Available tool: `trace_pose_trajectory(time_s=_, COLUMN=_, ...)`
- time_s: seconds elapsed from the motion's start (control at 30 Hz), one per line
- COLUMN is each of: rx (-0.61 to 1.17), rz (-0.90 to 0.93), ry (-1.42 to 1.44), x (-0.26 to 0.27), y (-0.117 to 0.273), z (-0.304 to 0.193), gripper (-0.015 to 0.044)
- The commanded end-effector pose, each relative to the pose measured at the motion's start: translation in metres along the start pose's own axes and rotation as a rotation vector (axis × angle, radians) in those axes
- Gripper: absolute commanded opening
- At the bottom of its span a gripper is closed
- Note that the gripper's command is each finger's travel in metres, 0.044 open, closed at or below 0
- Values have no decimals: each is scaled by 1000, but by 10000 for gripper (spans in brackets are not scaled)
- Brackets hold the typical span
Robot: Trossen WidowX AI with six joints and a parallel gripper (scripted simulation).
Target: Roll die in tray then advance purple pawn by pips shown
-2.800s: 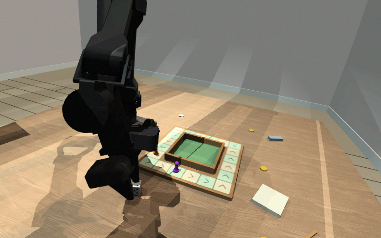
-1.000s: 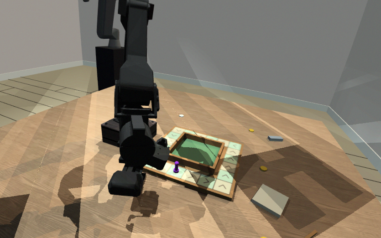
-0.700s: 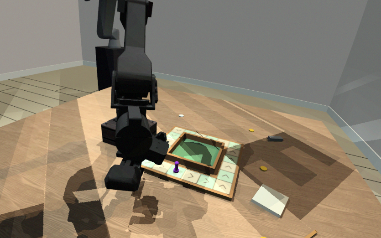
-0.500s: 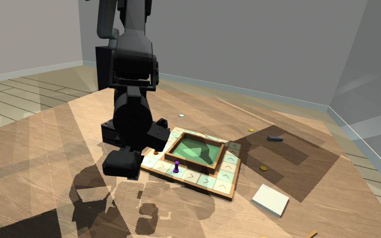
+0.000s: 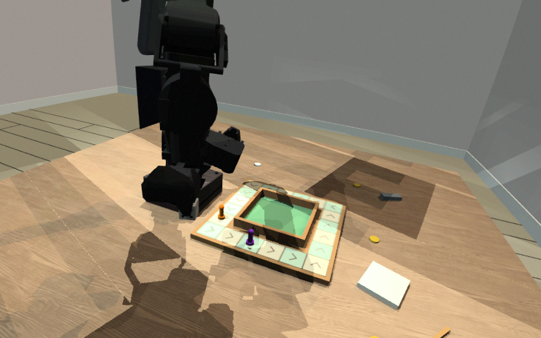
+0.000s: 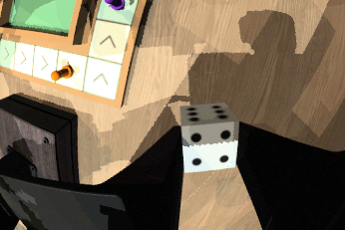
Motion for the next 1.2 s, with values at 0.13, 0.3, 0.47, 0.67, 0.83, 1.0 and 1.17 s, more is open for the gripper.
trace_pose_trajectory(time_s=0.13, rx=-3, rz=18, ry=-37, x=20, y=-2, z=20, gripper=0)
trace_pose_trajectory(time_s=0.3, rx=-1, rz=19, ry=-68, x=36, y=-6, z=36, gripper=0)
trace_pose_trajectory(time_s=0.47, rx=1, rz=17, ry=-99, x=52, y=-10, z=52, gripper=0)
trace_pose_trajectory(time_s=0.67, rx=3, rz=15, ry=-137, x=74, y=-15, z=68, gripper=0)
trace_pose_trajectory(time_s=0.83, rx=3, rz=13, ry=-168, x=93, y=-18, z=80, gripper=0)
trace_pose_trajectory(time_s=1.0, rx=2, rz=12, ry=-199, x=113, y=-22, z=90, gripper=0)
trace_pose_trajectory(time_s=1.17, rx=1, rz=11, ry=-230, x=134, y=-26, z=99, gripper=0)
Point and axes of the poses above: the point midway between the two fingers, 35 mm back from their tips, its own y axis back along the fingers, its own x axis across the jaws, z = x × y, the point moved 4 cm from there along y, back along the fingers, and after that the axes turned 15 degrees about -y, right-handed, at the moved point
